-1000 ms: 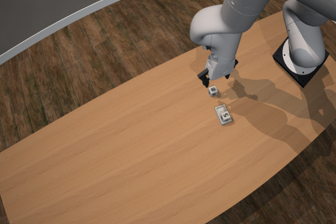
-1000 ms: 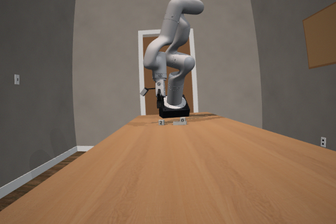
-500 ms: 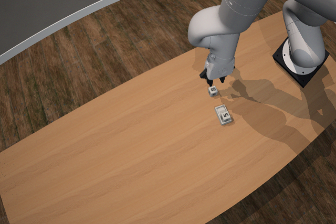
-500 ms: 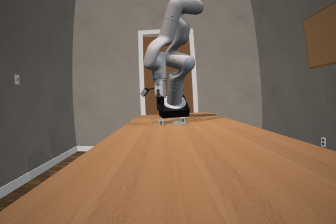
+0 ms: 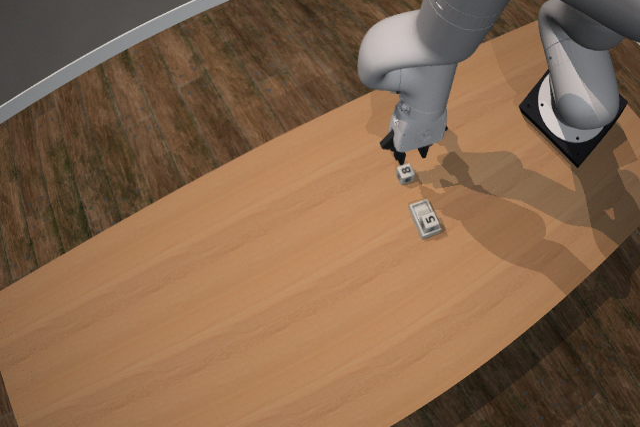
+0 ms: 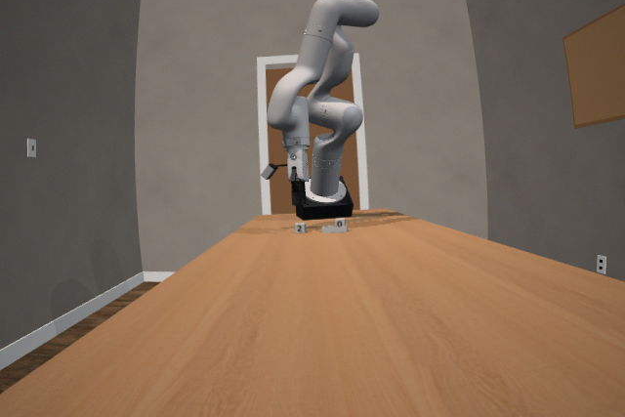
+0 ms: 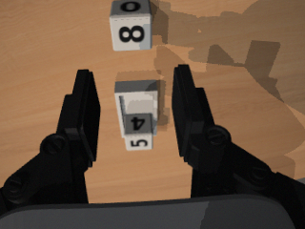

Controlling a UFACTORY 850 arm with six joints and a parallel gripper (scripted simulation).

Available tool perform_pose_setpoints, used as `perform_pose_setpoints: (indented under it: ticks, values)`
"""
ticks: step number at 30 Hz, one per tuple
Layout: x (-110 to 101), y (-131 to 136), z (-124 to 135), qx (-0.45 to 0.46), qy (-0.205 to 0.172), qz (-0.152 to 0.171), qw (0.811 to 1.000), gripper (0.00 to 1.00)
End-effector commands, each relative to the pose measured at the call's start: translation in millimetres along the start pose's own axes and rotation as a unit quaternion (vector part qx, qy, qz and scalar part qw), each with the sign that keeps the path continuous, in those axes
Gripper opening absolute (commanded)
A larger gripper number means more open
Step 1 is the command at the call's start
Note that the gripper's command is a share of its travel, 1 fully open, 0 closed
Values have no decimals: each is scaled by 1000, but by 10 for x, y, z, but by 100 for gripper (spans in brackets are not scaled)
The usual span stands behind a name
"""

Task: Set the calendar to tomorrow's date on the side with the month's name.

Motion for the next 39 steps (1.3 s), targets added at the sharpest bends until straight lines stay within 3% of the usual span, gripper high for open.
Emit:
perform_pose_setpoints:
  ticks: [1, 26, 39]
  values:
    - [-2, -4, -2, 0, 0, 0, 1000, 47]
    - [47, -6, -2, 0, 0, 0, 1000, 47]
    - [201, -8, -2, 0, 0, 0, 1000, 47]
Point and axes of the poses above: the point where the finger pads meet when closed, its own x axis out along the fingers, its own y axis across the jaws, z = x × y, the point moved 7 cm from there along -x, back along the fingers, and after that the axes turned 10 degrees about -x, right-handed, at the moved point
